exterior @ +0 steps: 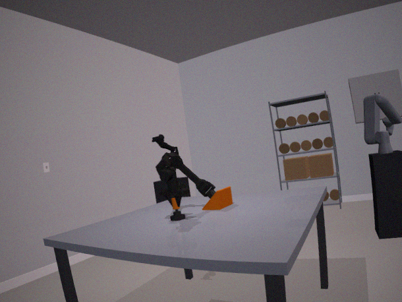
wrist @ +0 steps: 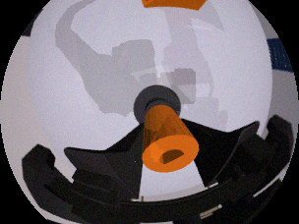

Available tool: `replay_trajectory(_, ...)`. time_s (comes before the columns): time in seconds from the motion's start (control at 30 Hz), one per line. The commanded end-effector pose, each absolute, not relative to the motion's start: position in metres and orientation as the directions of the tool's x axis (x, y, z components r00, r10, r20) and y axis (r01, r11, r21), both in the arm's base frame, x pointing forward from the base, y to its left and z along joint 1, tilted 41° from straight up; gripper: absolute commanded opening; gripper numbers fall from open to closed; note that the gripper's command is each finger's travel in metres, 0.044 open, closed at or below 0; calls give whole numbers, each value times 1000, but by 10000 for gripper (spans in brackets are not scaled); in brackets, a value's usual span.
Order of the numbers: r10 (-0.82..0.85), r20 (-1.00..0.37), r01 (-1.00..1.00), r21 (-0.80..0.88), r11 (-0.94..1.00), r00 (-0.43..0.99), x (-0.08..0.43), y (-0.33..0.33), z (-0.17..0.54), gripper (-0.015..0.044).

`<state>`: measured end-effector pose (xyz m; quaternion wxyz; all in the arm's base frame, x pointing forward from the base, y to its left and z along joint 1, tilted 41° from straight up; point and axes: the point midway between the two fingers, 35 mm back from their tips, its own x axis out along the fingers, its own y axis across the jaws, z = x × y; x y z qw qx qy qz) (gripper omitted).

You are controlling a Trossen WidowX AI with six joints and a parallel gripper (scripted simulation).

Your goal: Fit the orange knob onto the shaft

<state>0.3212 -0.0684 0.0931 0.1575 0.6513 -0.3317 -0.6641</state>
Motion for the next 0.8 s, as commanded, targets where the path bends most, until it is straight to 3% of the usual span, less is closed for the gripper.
replay_trajectory(0.0,-644,-759,-229,647,-727,-97,322,-66,97,0)
replay_trajectory(0.77,-645,-758,-178,650,-739,-96,322,-70,92,0)
